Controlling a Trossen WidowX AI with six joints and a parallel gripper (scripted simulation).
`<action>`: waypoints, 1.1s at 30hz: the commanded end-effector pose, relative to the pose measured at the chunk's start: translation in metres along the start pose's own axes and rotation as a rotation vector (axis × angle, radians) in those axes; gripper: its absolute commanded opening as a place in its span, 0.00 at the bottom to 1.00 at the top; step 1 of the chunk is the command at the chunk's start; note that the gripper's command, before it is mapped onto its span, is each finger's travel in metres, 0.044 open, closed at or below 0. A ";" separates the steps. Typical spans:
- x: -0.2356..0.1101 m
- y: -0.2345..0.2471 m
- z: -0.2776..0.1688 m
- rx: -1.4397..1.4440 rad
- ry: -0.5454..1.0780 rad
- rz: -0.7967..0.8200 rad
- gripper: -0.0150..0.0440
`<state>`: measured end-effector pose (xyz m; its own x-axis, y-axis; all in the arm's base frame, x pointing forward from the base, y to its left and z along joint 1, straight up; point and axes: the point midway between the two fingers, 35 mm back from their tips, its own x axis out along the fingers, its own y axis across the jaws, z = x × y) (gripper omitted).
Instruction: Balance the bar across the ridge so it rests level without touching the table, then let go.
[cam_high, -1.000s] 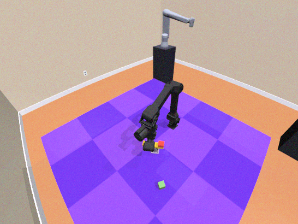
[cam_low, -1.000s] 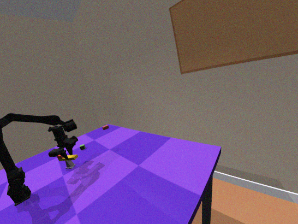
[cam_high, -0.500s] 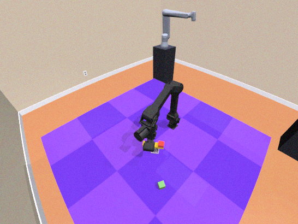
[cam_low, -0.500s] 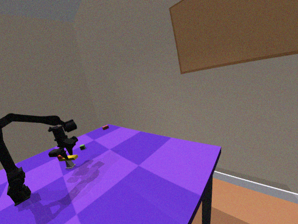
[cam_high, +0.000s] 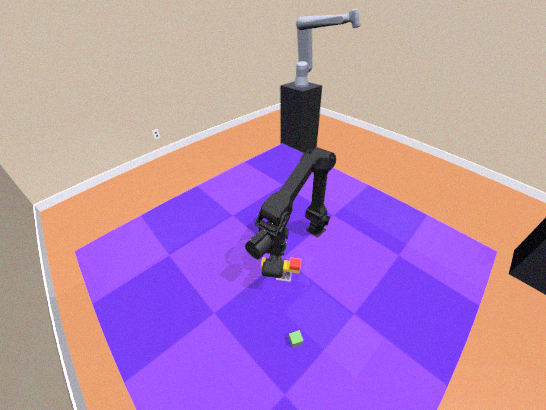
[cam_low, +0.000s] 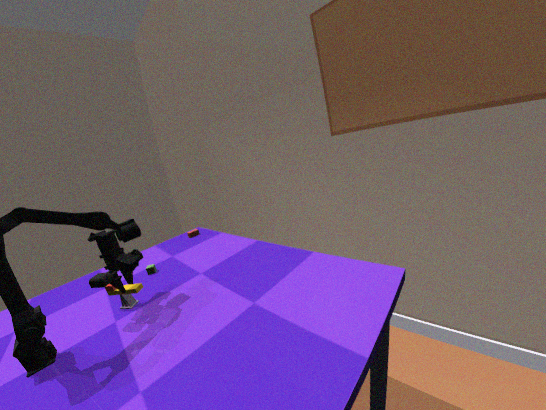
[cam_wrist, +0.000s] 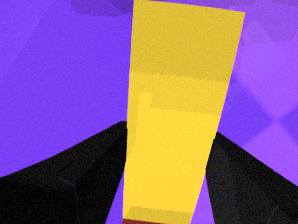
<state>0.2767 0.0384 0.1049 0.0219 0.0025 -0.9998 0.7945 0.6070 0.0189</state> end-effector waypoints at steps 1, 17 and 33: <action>0.001 0.000 0.000 0.002 -0.001 0.002 0.25; 0.002 0.000 0.000 0.002 -0.001 0.002 0.25; 0.003 0.000 0.000 0.002 -0.001 0.002 0.25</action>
<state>0.2766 0.0383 0.1029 0.0227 0.0032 -0.9997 0.7950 0.6063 0.0200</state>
